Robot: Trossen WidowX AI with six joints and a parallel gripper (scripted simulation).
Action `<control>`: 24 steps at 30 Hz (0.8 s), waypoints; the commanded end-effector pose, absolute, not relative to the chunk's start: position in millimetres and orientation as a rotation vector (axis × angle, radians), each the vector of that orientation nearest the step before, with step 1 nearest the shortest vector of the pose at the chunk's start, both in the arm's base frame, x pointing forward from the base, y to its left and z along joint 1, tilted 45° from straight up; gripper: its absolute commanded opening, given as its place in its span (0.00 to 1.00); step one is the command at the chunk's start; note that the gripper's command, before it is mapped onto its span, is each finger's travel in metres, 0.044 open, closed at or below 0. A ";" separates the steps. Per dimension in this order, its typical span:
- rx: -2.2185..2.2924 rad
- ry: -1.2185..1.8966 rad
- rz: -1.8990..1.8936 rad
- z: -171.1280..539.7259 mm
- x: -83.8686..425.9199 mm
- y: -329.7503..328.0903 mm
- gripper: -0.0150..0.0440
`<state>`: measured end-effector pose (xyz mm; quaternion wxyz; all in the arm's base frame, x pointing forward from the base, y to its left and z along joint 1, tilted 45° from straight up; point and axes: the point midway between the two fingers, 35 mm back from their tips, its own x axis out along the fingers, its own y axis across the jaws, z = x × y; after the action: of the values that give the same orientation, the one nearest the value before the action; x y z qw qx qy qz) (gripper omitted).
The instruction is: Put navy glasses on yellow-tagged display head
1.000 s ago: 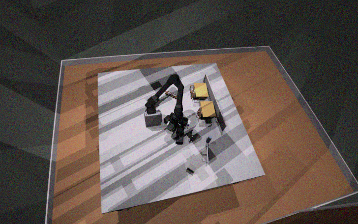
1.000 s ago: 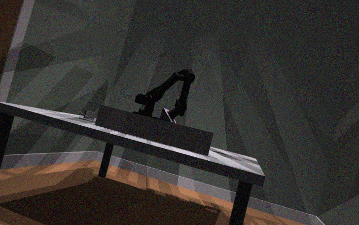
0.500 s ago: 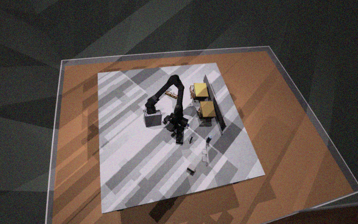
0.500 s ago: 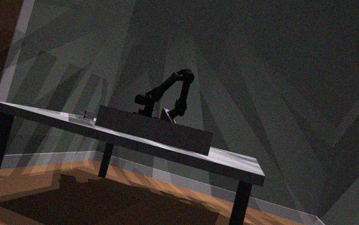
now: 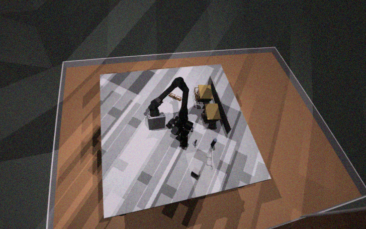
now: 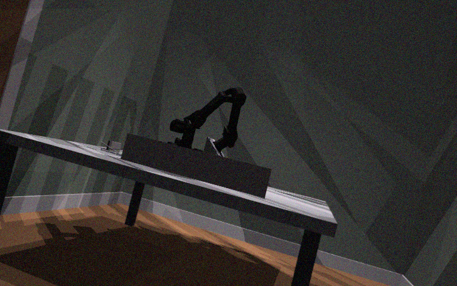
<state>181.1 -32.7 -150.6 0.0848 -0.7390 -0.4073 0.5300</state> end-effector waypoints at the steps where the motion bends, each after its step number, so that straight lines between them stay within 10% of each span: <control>1: -2.216 -1.217 1.579 -152.6 185.2 -36.8 0.25; 24: -2.217 -1.217 1.580 -159.7 192.1 -45.5 0.25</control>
<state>188.7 -41.5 -157.7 0.0859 -0.7397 -0.4068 0.5291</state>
